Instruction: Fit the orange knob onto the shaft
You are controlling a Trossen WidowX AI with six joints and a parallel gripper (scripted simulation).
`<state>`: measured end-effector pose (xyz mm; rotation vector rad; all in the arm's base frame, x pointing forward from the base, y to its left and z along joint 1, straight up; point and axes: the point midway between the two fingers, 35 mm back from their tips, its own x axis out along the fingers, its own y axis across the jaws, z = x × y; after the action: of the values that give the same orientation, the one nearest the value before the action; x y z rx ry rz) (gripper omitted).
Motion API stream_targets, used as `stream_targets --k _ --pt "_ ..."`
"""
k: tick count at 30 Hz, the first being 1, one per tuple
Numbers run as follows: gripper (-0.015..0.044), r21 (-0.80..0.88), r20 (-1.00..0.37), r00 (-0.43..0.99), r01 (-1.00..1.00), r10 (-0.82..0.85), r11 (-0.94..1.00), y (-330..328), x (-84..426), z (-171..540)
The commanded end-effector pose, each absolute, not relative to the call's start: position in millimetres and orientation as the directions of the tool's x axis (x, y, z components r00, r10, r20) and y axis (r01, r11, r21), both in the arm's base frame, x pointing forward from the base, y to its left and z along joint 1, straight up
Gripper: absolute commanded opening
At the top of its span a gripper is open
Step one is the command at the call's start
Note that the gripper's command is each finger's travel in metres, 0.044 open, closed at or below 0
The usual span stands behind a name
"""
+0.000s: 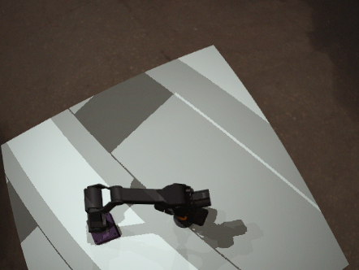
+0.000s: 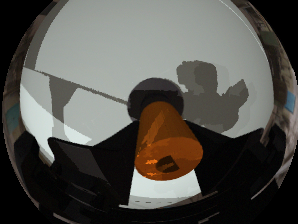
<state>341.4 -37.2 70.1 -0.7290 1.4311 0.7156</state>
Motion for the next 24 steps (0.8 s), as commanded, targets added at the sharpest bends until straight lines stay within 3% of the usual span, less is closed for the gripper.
stream_targets --k 1,14,20,24 --pt "0.0000 -0.018 -1.000 0.021 -0.804 -0.002 0.594 -37.2 340.7 68.9" --pt "0.0000 -0.018 -1.000 0.021 -0.809 -0.002 0.587 -36.9 340.0 73.4" --pt "0.0000 -0.020 -1.000 0.021 -0.906 -0.002 0.423 -37.1 341.3 75.0" --pt "0.0000 -0.020 -1.000 0.021 -0.910 -0.002 0.414 -37.5 343.4 74.8"
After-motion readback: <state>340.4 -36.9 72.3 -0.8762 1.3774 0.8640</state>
